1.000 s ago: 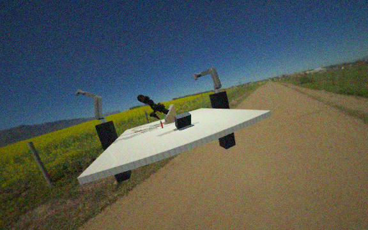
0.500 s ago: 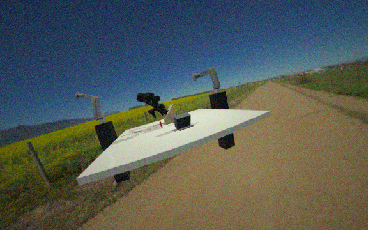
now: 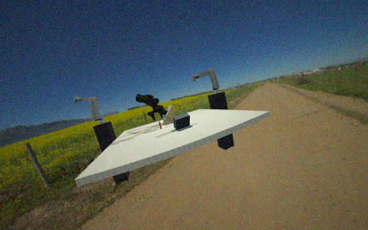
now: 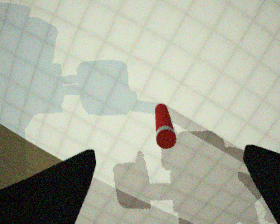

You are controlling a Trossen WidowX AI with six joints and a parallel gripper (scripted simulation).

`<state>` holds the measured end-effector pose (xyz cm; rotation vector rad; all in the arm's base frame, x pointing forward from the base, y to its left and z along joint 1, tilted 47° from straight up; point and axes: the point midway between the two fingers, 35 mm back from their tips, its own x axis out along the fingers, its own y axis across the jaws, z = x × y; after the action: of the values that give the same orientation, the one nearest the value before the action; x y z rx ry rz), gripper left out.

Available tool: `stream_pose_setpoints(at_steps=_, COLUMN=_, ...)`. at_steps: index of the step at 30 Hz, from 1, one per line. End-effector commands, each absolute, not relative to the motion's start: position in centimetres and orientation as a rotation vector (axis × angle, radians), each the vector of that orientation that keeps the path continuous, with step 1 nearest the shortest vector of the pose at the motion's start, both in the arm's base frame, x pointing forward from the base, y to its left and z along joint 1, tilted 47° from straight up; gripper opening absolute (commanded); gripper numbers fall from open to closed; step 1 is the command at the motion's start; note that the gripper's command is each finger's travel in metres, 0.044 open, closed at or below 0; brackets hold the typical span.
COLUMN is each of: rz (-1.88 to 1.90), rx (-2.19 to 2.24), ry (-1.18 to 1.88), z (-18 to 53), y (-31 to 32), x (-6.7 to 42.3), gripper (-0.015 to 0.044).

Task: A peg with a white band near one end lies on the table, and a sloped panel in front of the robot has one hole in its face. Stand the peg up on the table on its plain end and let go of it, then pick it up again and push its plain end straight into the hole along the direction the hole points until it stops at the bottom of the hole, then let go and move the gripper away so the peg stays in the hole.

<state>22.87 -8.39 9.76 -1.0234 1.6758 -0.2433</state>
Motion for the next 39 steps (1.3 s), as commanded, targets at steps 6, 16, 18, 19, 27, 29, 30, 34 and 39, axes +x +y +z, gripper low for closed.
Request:
stream_pose_setpoints(at_steps=6, rz=-0.239, rx=-1.032, ry=1.678, z=8.9, y=-9.2, x=22.8, gripper=0.0440)
stream_pose_setpoints(at_steps=16, rz=-0.238, rx=-1.031, ry=1.678, z=7.7, y=-10.4, x=22.9, gripper=0.0440)
stream_pose_setpoints(at_steps=18, rz=-0.238, rx=-1.031, ry=1.678, z=7.5, y=-10.6, x=22.9, gripper=0.0440)
stream_pose_setpoints(at_steps=19, rz=-0.238, rx=-1.031, ry=1.678, z=7.4, y=-10.7, x=22.9, gripper=0.0440)
stream_pose_setpoints(at_steps=27, rz=-0.239, rx=-1.032, ry=1.678, z=6.5, y=-11.7, x=22.8, gripper=0.0440)
stream_pose_setpoints(at_steps=29, rz=-0.240, rx=-1.032, ry=1.678, z=6.3, y=-11.9, x=22.8, gripper=0.0440)
stream_pose_setpoints(at_steps=30, rz=-0.240, rx=-1.033, ry=1.678, z=6.2, y=-12.1, x=22.8, gripper=0.0440)
stream_pose_setpoints(at_steps=34, rz=-0.241, rx=-1.034, ry=1.678, z=5.8, y=-12.6, x=22.7, gripper=0.0440)
stream_pose_setpoints(at_steps=39, rz=-0.244, rx=-1.035, ry=1.679, z=5.4, y=-13.1, x=22.6, gripper=0.0440)
